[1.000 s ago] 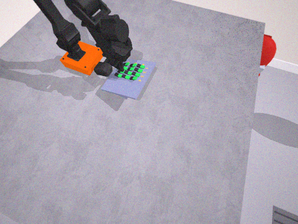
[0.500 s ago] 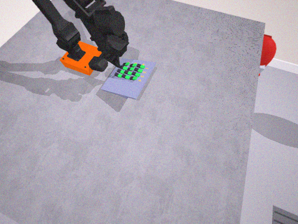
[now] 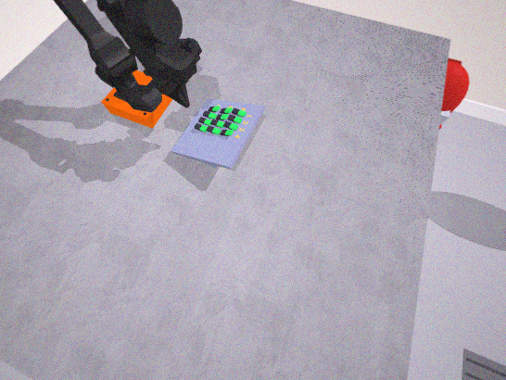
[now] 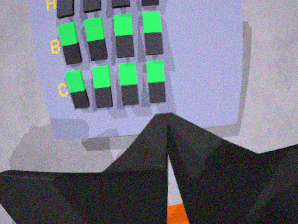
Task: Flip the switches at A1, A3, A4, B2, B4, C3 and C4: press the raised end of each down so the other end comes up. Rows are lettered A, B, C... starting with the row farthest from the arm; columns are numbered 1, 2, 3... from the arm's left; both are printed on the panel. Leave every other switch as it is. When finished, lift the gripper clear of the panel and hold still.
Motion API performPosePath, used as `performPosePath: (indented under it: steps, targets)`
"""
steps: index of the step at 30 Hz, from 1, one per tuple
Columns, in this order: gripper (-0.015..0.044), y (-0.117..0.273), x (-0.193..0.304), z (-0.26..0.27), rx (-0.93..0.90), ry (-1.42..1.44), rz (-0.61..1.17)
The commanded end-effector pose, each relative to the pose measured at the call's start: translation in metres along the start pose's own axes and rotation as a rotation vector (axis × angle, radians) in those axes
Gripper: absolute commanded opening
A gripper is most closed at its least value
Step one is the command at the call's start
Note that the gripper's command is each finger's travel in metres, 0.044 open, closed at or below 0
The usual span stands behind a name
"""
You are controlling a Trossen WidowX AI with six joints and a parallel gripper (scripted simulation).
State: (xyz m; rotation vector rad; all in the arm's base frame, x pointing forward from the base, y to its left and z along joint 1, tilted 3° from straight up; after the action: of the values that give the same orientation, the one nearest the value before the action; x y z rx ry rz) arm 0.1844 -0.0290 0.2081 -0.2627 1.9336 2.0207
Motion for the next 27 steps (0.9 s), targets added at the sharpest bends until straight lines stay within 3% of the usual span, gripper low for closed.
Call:
performPosePath:
  steps: [1, 6, 27]
  targets:
    - [0.0, -0.003, 0.006, -0.004, -0.006, 0.006, 0.008]
    - [0.0, -0.036, 0.009, -0.004, -0.008, 0.006, -0.017]
    - [0.0, -0.05, 0.01, -0.004, -0.009, 0.006, -0.017]
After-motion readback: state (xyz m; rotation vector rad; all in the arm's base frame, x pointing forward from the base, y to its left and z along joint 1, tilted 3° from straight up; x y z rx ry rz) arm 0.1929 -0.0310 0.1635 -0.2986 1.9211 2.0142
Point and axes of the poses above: the point midway between the two fingers, 35 mm back from their tips, its own y axis back along the fingers, its own z axis across the jaws, x = y × z, the point moved 9 cm from there along y, back along the fingers, and after that the axes turned 6 degrees about -y, right-handed, at the moved point
